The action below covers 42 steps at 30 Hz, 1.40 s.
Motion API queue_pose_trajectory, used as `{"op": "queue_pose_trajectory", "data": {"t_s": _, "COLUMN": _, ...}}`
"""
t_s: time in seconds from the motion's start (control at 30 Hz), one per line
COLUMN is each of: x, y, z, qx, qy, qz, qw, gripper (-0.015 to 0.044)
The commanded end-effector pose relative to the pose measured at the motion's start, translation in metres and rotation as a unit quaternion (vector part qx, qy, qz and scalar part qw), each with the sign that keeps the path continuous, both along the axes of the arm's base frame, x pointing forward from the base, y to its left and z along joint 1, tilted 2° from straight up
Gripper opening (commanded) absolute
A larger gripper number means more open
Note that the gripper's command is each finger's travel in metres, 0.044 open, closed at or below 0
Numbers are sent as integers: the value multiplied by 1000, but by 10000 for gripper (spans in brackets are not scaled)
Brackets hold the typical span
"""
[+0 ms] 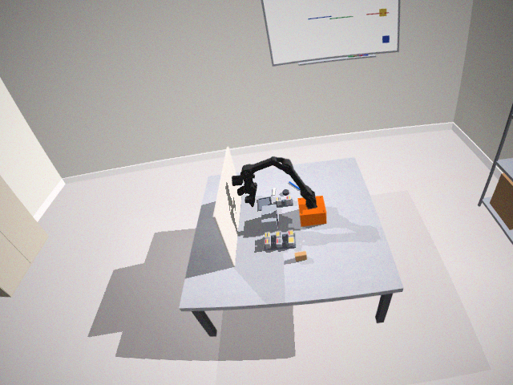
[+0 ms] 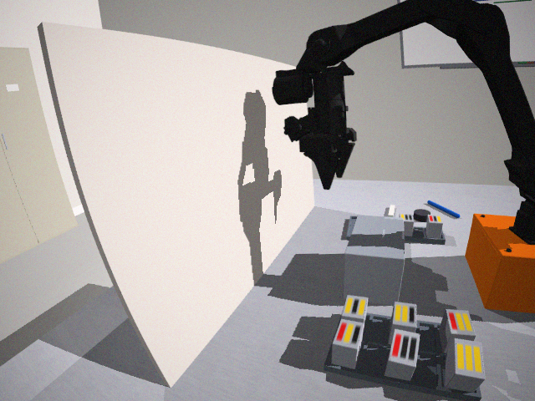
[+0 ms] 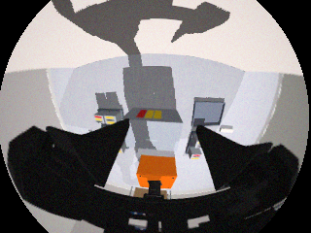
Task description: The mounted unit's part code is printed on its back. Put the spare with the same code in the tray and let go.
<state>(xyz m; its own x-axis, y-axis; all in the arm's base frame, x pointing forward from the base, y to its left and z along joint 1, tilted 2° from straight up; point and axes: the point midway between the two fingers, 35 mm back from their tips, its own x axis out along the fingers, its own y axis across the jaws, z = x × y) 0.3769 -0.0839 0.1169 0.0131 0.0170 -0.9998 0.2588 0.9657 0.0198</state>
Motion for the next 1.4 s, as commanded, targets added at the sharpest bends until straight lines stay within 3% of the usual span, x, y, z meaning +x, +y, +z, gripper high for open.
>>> {"op": "queue_pose_trajectory", "data": {"t_s": 0.0, "x": 1, "y": 31, "z": 12, "qx": -23, "qy": 7, "qz": 28, "qw": 999, "gripper": 440}}
{"op": "queue_pose_trajectory", "data": {"t_s": 0.17, "x": 1, "y": 30, "z": 10, "qx": -23, "qy": 7, "qz": 28, "qw": 999, "gripper": 440}}
{"op": "queue_pose_trajectory", "data": {"t_s": 0.37, "x": 1, "y": 29, "z": -46, "qx": -23, "qy": 7, "qz": 28, "qw": 999, "gripper": 440}}
{"op": "queue_pose_trajectory", "data": {"t_s": 0.93, "x": -1, "y": 34, "z": -48, "qx": -23, "qy": 7, "qz": 42, "qw": 999, "gripper": 440}}
{"op": "queue_pose_trajectory", "data": {"t_s": 1.17, "x": -38, "y": 109, "z": -47, "qx": -27, "qy": 15, "qz": 268, "qw": 963, "gripper": 440}}
{"op": "queue_pose_trajectory", "data": {"t_s": 1.37, "x": -101, "y": 186, "z": -48, "qx": -20, "qy": 12, "qz": 516, "qw": 856, "gripper": 440}}
